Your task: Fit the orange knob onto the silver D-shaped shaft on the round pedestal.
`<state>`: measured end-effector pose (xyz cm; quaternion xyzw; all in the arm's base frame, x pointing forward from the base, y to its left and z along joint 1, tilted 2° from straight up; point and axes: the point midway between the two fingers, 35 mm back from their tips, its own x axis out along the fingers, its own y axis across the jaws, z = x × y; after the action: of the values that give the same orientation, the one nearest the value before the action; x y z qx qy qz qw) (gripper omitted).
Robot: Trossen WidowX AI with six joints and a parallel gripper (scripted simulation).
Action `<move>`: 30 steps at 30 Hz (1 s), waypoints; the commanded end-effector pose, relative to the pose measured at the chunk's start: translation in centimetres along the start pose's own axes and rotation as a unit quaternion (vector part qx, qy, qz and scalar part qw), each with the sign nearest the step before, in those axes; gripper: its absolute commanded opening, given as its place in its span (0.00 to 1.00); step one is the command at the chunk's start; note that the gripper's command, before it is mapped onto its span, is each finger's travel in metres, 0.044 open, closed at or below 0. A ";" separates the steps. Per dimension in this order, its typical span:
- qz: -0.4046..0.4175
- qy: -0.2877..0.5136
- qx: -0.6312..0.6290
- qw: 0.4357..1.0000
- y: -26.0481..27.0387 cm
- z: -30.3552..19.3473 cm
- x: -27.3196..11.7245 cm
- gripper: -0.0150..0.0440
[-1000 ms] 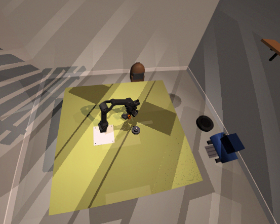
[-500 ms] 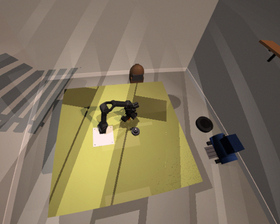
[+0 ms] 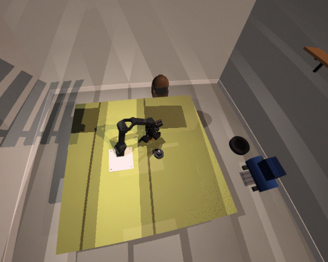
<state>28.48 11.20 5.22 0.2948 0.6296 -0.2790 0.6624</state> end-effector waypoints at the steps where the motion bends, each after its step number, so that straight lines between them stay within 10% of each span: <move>1: -0.001 -0.001 -0.001 1.000 0.0 0.1 0.0 0.41; 5: -0.001 -0.001 -0.001 1.000 0.2 0.1 -1.0 0.25; 30: 0.001 -0.001 0.001 1.000 1.2 0.4 -9.0 0.25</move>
<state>29.13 11.67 13.18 0.2916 0.6320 -0.2790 0.6616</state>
